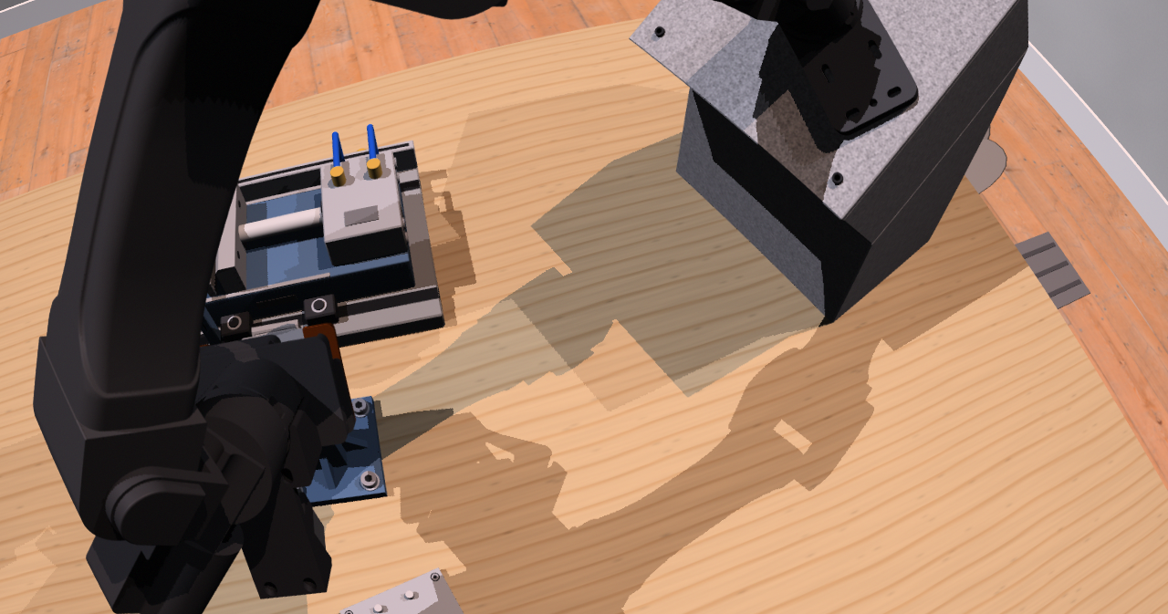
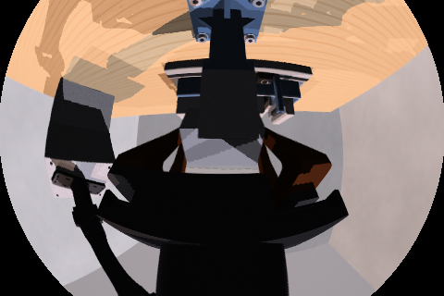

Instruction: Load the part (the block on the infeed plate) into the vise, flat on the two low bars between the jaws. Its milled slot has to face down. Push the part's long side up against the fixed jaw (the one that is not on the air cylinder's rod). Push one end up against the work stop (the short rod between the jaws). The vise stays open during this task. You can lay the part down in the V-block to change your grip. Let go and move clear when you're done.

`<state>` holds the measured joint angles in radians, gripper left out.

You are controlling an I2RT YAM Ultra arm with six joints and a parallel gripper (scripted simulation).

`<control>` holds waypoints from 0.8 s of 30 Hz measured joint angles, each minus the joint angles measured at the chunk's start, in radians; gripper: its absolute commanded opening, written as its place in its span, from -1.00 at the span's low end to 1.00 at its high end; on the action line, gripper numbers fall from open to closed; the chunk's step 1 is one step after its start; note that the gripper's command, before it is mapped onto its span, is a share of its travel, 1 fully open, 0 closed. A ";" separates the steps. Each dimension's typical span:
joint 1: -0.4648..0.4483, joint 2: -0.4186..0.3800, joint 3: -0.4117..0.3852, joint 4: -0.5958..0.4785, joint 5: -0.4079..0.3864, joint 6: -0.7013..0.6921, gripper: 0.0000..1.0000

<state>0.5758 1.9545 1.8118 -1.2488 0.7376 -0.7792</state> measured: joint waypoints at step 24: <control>0.010 -0.028 -0.001 -0.016 0.000 0.007 -1.00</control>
<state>0.5858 1.9266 1.8111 -1.2648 0.7376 -0.7723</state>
